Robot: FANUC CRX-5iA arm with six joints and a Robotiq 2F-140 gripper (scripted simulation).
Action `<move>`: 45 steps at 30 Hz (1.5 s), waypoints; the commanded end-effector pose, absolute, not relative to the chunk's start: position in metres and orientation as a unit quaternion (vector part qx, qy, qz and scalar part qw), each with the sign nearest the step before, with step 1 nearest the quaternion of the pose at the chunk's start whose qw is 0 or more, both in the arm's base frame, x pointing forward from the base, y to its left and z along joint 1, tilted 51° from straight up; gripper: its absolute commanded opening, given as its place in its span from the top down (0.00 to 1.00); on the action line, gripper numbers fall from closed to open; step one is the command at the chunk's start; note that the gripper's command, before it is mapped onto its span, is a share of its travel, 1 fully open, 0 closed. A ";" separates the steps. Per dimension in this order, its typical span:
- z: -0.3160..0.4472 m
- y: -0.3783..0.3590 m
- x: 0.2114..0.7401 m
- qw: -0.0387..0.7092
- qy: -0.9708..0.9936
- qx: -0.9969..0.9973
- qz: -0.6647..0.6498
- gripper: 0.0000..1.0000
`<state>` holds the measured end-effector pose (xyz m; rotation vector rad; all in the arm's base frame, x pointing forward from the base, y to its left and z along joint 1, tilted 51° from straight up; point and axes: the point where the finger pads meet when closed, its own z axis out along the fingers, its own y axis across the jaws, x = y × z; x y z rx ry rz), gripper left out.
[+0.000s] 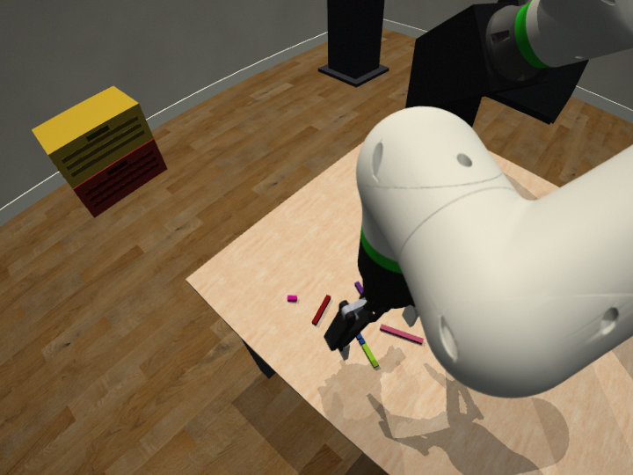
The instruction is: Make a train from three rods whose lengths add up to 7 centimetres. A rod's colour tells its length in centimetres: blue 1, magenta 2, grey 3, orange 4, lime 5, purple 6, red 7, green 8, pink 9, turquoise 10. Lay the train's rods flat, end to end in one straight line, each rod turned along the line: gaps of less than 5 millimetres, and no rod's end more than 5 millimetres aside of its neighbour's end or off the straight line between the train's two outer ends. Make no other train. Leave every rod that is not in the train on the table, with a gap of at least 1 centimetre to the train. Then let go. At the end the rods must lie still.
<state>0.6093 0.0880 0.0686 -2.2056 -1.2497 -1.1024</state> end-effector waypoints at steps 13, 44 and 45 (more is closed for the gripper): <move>0.070 0.087 0.609 0.187 -0.444 -0.784 -0.392 0.00; 0.116 0.039 0.576 0.187 -0.444 -0.784 -0.392 0.00; 0.116 0.039 0.576 0.187 -0.444 -0.784 -0.392 0.00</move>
